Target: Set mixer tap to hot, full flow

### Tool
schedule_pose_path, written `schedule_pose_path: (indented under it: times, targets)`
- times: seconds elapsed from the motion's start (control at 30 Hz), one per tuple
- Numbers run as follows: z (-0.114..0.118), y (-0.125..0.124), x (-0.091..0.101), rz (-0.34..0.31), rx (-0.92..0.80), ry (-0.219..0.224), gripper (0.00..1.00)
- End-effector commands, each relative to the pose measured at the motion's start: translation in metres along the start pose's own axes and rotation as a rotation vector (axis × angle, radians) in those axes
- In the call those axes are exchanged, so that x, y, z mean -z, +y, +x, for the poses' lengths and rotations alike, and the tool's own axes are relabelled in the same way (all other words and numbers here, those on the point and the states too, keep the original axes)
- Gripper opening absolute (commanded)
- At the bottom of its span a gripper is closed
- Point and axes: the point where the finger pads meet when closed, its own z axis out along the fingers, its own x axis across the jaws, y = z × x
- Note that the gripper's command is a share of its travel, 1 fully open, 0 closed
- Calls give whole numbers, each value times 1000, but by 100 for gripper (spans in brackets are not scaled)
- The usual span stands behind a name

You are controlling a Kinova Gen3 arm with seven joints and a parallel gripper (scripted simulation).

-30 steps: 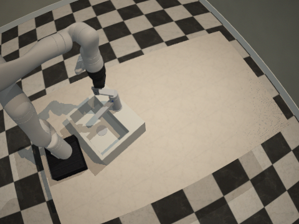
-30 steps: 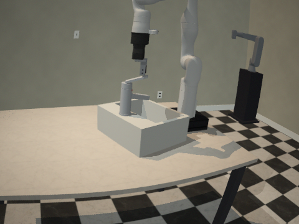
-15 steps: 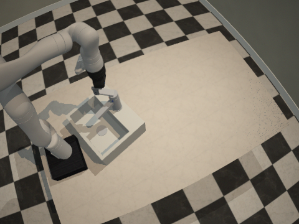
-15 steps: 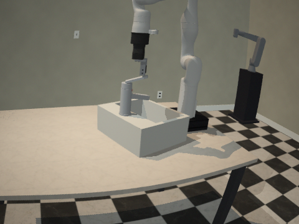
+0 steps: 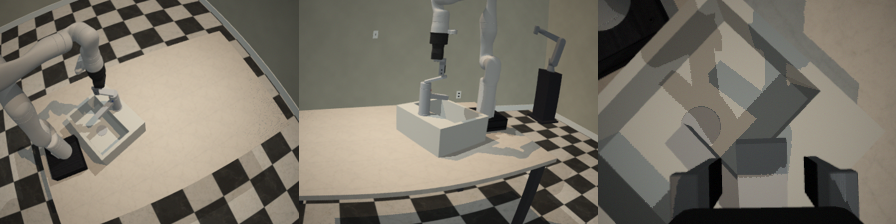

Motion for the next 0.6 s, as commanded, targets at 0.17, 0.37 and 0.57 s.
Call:
schedule_pose_path:
  times: [0.17, 0.37, 0.57]
  targets:
    - [0, 0, 0, -1, 0, 1, 100]
    - [0, 0, 0, -1, 0, 1, 100]
    - [0, 0, -1, -1, 0, 1, 100]
